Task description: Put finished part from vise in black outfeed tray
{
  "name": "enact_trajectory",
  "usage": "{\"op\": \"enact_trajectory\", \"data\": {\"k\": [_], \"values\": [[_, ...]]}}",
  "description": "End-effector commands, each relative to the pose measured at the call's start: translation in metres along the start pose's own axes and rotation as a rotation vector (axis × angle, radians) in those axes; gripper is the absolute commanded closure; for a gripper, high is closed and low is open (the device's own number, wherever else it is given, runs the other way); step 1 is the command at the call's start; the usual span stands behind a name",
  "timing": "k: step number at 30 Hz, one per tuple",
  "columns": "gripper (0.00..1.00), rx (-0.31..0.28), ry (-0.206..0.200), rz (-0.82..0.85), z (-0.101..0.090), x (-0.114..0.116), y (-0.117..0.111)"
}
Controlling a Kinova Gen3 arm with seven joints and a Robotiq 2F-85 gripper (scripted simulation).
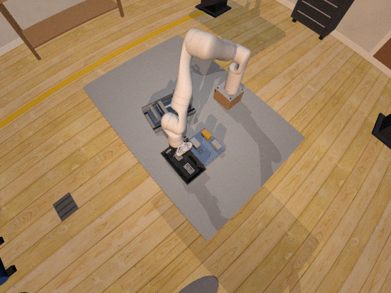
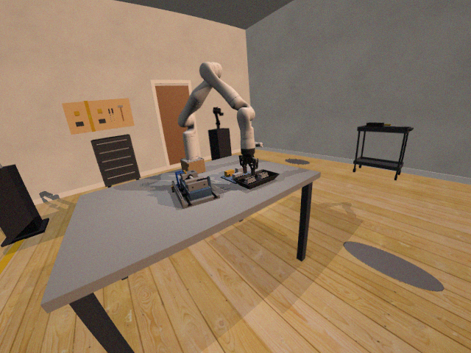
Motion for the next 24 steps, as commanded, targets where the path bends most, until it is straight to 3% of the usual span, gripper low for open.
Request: {"op": "enact_trajectory", "data": {"k": [1,8,10,17,24], "values": [[0.33,0.001,0.019,0.001,-0.022,0.004,0.0],[0.33,0.001,0.019,0.001,-0.063,0.003,0.0],[0.33,0.001,0.019,0.001,-0.063,0.003,0.0],[0.33,0.001,0.019,0.001,-0.099,0.003,0.0],[0.33,0.001,0.019,0.001,-0.118,0.002,0.0]]}}
Point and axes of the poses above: the point where the finger pads meet when closed, its own z axis out along the fingers, its own x axis across the jaws, y = z × x, the point moved 8 cm from there along -z, back along the fingers, and after that the axes turned 7 degrees about -z, right-handed, at the moved point
